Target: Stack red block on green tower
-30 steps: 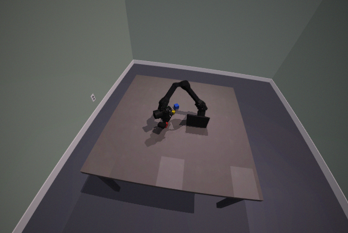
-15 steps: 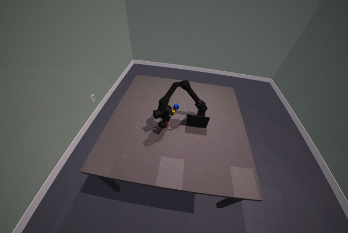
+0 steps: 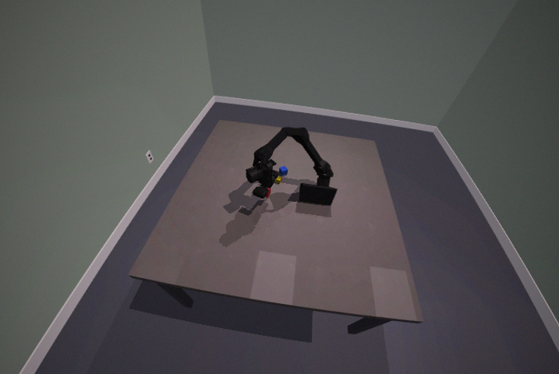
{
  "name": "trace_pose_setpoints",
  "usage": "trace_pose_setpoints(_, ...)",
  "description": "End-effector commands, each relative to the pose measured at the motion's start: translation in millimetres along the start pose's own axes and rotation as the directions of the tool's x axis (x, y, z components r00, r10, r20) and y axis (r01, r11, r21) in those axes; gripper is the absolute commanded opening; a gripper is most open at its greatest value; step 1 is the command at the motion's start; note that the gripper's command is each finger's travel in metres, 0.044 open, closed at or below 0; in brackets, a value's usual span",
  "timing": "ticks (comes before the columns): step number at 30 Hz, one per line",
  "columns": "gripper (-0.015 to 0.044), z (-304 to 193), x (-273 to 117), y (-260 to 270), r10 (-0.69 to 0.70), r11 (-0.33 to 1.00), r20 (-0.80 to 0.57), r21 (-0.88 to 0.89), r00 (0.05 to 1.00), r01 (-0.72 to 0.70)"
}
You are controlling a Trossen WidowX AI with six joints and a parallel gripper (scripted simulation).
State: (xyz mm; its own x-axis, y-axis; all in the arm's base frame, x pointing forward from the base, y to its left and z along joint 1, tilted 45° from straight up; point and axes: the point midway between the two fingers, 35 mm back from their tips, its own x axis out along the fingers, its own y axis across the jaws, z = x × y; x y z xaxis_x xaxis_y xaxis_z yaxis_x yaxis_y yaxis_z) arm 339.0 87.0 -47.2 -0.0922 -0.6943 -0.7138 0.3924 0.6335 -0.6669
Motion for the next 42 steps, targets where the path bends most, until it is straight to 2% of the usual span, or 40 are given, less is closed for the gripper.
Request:
trace_pose_setpoints(1,0.0000,0.4,-23.3,1.1,0.010,1.000,0.003,0.006,1.000,-0.010)
trace_pose_setpoints(8,0.0000,0.1,-47.6,0.8,0.011,1.000,0.002,0.005,1.000,-0.011)
trace_pose_setpoints(18,0.0000,3.0,-48.5,-3.3,0.012,1.000,0.002,0.005,1.000,-0.012)
trace_pose_setpoints(42,0.0000,69.6,-46.6,-151.8,0.003,1.000,0.004,0.004,1.000,-0.003)
